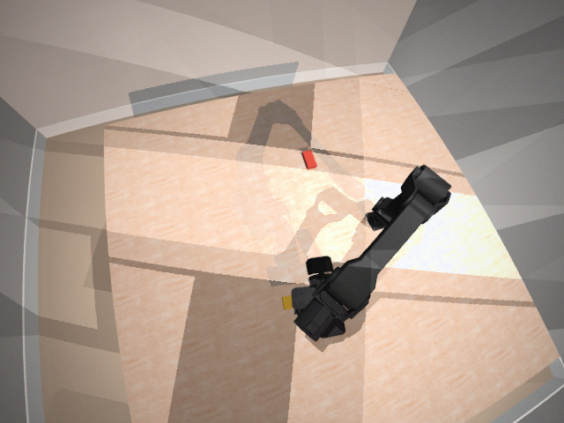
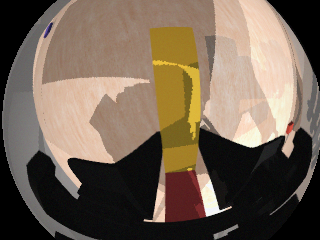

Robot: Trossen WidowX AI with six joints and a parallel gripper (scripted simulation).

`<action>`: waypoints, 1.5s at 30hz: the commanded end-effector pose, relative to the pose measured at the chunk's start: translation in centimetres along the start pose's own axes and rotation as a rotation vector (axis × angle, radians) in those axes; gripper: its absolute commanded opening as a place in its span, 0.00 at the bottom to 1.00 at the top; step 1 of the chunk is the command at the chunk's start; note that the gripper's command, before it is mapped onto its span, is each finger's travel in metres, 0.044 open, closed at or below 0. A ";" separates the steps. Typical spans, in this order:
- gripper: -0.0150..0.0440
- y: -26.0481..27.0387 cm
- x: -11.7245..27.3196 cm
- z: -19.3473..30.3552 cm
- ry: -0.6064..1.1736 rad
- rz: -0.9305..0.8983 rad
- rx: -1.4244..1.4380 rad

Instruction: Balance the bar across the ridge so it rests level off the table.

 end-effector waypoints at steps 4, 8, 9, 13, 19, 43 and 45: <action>0.25 0.0 0.0 0.0 0.005 0.000 0.001; 0.25 0.1 0.0 0.0 0.005 0.000 0.001; 0.25 0.0 0.1 0.0 -0.001 -0.001 0.000; 0.25 0.0 0.1 0.0 -0.001 -0.001 0.000; 0.25 0.0 0.1 0.0 -0.001 -0.001 0.000; 0.48 0.0 0.1 0.0 -0.001 -0.001 0.000; 0.54 0.0 0.1 0.0 -0.001 -0.001 0.000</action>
Point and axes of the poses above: the point midway between the two fingers, 35 mm back from their tips, its own x axis back along the fingers, its own y axis across the jaws, z = x × y, the point moved 4 cm from there along x, back along the fingers, and after that the axes turned 10 degrees about x, right-handed, at the moved point
